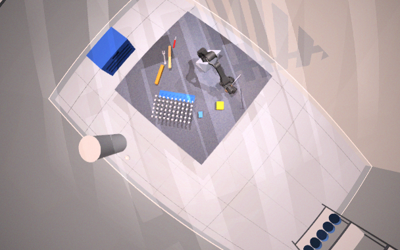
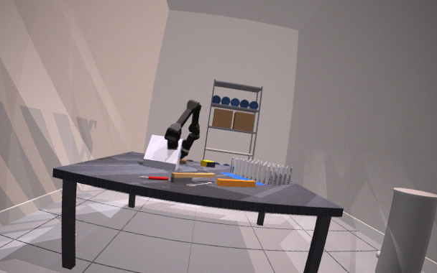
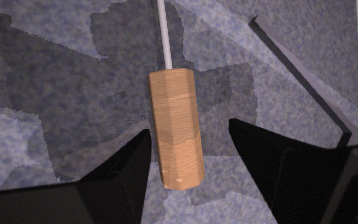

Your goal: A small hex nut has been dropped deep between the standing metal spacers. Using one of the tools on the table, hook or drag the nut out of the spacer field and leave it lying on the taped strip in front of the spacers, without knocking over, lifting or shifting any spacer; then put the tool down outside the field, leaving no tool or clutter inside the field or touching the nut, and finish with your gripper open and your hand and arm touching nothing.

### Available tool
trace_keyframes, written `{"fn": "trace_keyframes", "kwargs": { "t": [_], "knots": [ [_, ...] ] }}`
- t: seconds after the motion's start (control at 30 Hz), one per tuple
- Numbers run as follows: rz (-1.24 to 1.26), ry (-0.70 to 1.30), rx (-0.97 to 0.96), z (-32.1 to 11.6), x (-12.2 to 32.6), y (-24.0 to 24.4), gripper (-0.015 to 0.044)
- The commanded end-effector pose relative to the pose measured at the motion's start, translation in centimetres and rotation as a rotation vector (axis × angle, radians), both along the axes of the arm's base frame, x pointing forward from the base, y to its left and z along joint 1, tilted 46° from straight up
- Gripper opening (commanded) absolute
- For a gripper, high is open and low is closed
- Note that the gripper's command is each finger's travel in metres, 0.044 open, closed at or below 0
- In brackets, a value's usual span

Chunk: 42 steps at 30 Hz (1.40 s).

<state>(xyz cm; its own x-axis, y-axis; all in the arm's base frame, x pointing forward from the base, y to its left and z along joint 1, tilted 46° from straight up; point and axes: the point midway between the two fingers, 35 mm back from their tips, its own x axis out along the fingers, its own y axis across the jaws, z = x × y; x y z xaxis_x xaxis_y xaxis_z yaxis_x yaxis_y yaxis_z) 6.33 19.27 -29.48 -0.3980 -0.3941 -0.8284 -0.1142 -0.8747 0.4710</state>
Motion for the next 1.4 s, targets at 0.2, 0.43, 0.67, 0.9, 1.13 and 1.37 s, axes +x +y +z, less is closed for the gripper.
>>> {"fn": "trace_keyframes", "kwargs": {
  "t": [0.2,0.43,0.67,0.9,1.13,1.37],
  "knots": [
    [0.004,0.001,-0.003,-1.2,-0.2,-1.5,0.028],
    [0.004,0.001,-0.004,-1.6,-0.3,-1.9,0.0228],
    [0.004,0.001,-0.004,-1.6,-0.3,-1.9,0.0161],
    [0.009,-0.014,0.023,-0.5,0.1,0.0,0.0017],
    [0.008,-0.014,0.026,2.0,0.7,3.1,0.0],
    [0.003,-0.002,0.01,7.0,1.2,7.6,0.0]
  ]
}}
